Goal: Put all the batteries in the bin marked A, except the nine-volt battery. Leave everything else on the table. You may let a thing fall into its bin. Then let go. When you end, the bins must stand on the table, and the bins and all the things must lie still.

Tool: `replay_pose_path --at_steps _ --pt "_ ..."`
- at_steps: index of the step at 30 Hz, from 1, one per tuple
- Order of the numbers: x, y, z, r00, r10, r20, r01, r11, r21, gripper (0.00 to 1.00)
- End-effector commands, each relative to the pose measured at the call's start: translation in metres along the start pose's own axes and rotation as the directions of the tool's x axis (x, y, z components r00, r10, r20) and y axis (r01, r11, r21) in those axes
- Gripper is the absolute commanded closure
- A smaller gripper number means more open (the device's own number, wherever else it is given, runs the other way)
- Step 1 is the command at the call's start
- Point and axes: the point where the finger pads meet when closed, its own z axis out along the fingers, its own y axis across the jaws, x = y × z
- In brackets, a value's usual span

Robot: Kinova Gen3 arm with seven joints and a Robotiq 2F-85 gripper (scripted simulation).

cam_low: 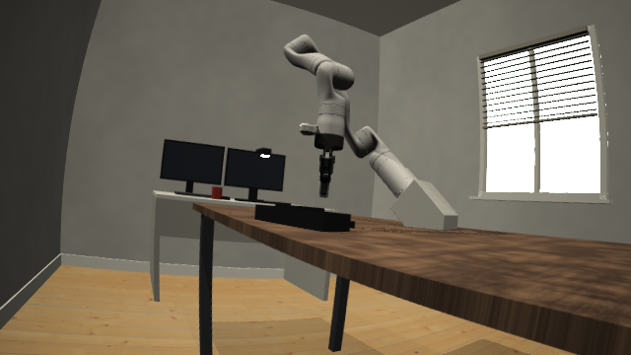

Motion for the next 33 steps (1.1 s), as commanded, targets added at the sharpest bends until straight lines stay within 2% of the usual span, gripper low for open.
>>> replay_pose_path --at_steps 1,4,8,33 --pt "0.008 0.021 -0.005 0.994 -0.11 0.015 0.11 0.994 0.02 0.71" --pt "0.013 0.047 -0.005 0.966 -0.258 0.01 0.257 0.966 0.016 0.71" --pt "0.015 0.051 -0.005 0.905 -0.425 0.007 0.425 0.905 0.011 0.71" --pt "0.012 0.05 -0.005 0.911 -0.413 0.012 0.413 0.911 0.012 0.71"
